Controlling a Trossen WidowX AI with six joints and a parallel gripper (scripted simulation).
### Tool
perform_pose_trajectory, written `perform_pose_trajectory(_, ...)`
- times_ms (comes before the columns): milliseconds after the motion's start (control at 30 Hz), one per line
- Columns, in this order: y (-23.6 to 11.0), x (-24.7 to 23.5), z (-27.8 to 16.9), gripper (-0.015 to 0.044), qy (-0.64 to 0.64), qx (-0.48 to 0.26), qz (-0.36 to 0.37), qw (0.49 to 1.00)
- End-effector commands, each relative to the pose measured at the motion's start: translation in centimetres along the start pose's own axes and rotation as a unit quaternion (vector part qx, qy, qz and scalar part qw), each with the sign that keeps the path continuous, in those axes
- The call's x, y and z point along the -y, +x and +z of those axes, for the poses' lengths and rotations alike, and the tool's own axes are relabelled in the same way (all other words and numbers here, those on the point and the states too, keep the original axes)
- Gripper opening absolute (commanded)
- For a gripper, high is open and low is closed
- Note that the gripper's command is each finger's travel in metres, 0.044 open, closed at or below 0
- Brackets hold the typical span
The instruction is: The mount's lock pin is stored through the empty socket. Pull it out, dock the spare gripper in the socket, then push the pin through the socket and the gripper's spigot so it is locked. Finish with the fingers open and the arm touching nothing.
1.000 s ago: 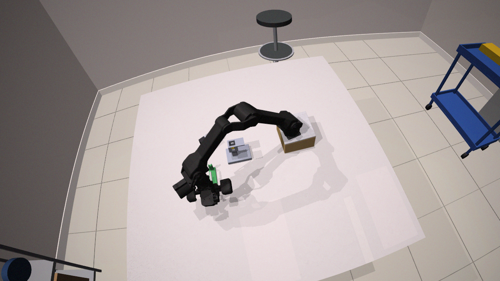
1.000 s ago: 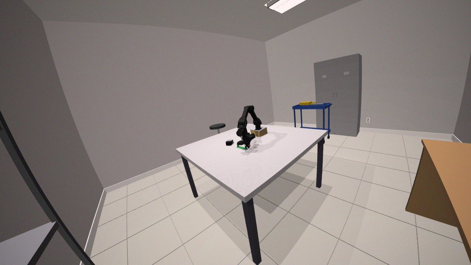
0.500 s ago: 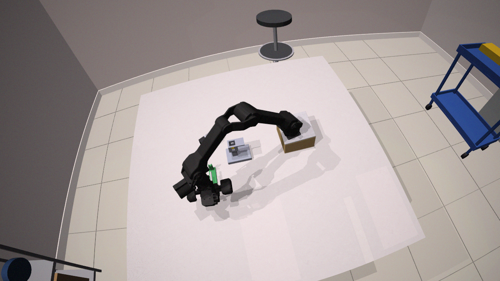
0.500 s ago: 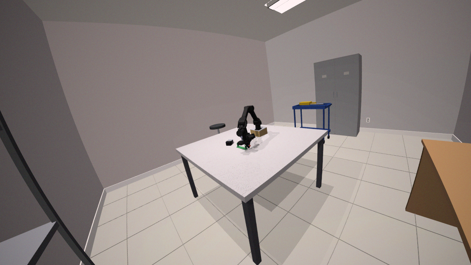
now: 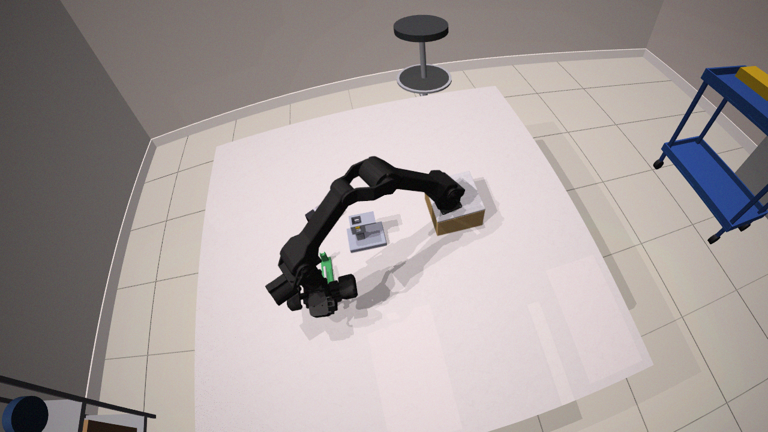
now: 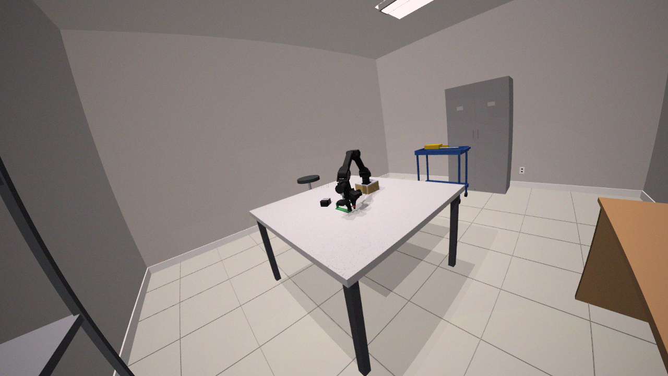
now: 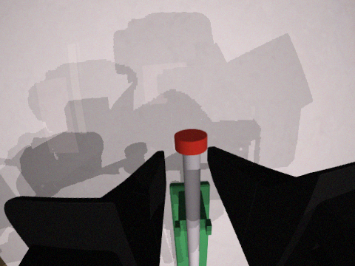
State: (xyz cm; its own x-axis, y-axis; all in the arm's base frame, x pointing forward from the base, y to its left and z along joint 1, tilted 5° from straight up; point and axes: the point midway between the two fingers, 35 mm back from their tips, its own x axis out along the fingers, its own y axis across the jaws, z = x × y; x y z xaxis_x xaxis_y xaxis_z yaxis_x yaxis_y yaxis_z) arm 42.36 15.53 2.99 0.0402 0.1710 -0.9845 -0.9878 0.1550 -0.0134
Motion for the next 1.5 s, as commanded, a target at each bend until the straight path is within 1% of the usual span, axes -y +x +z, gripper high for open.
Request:
perform_pose_trajectory(0,0.0,0.0,0.0,0.02,0.0,0.0,0.0,1.0)
perform_pose_trajectory(100,0.0,0.0,0.0,0.02,0.0,0.0,0.0,1.0)
perform_pose_trajectory(233,-1.2,-0.1,0.1,0.02,0.0,0.0,0.0,1.0)
perform_pose_trajectory(1467,-5.3,-2.8,-0.6,0.02,0.01,-0.028,0.056,0.998)
